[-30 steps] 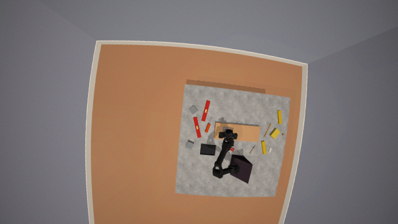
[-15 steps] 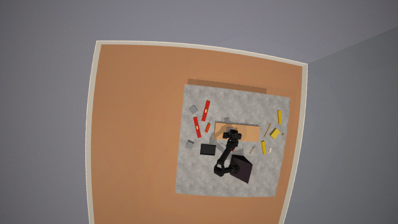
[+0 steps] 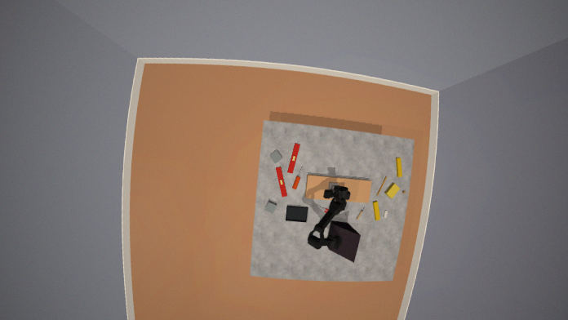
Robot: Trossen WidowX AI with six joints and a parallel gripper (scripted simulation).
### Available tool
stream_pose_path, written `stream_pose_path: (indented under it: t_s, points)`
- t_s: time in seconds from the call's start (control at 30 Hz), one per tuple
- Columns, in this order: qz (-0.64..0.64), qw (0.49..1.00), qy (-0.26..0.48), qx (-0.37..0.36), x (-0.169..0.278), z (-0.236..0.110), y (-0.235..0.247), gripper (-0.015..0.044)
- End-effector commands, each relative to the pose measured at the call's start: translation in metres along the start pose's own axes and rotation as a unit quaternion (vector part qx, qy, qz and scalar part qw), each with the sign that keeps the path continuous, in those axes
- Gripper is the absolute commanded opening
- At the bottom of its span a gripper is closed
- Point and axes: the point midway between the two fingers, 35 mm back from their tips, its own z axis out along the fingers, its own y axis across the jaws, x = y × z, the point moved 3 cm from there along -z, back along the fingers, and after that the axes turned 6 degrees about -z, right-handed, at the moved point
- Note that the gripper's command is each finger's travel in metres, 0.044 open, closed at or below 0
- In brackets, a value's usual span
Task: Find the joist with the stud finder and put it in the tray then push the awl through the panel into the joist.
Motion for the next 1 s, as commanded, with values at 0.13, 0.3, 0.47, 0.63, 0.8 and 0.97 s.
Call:
stream_pose_path:
  t_s: [0.13, 0.3, 0.47, 0.63, 0.8, 0.97]
  points:
    - [0.001, 1.000, 0.000, 0.004, 0.004, 0.000, -0.028, 0.0000]
    - [0.001, 1.000, 0.000, 0.004, 0.006, 0.000, -0.042, 0.0000]
    - [0.000, 1.000, 0.000, 0.004, 0.007, -0.001, -0.056, 0.0000]
    - [0.000, 1.000, 0.000, 0.005, 0.009, -0.001, -0.070, 0.0000]
    - [0.000, 1.000, 0.000, 0.005, 0.010, -0.001, -0.085, 0.0000]
    - [0.000, 1.000, 0.000, 0.005, 0.012, -0.001, -0.099, 0.0000]
